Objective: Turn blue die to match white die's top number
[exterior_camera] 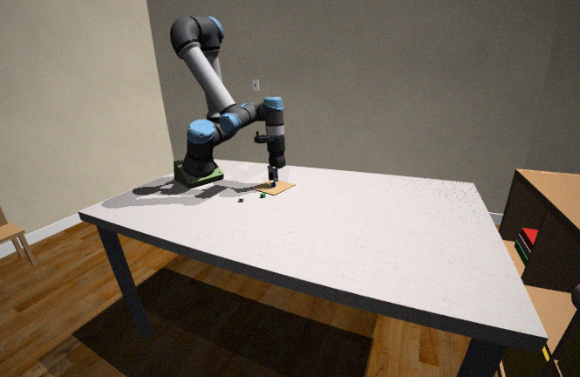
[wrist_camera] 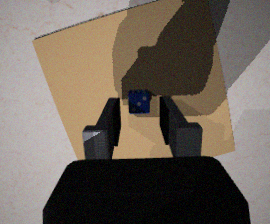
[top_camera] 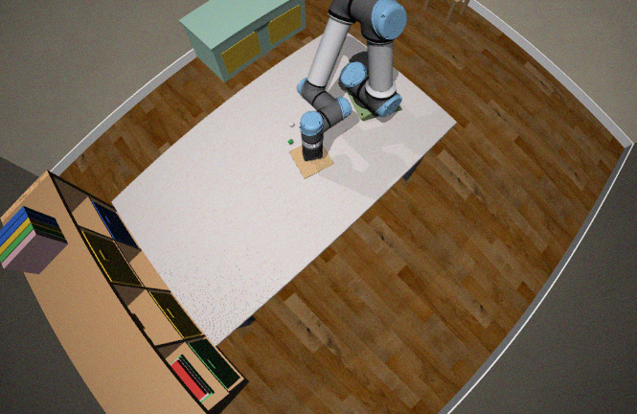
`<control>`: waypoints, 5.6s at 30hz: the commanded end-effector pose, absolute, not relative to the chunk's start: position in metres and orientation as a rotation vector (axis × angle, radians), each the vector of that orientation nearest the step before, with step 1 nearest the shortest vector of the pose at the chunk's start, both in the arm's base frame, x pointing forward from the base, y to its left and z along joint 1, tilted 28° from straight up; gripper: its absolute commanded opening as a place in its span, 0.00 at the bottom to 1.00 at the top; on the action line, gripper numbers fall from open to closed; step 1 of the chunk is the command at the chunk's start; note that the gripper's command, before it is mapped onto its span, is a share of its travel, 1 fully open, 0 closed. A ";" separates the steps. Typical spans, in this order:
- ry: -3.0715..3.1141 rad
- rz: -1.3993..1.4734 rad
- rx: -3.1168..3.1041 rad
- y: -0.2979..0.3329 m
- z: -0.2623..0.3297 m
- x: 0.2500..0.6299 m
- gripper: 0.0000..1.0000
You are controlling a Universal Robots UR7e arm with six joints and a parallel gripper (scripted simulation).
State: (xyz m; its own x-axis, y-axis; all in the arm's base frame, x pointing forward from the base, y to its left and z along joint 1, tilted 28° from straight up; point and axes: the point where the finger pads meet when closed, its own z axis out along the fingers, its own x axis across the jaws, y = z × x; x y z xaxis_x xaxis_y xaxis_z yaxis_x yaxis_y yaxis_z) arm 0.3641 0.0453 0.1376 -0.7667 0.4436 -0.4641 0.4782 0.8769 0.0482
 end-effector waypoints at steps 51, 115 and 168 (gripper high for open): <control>2.575 -0.100 0.673 0.041 0.120 0.373 0.64; 2.575 -0.100 0.673 0.049 0.159 0.354 0.34; 2.600 -0.104 0.579 0.063 0.200 0.333 0.34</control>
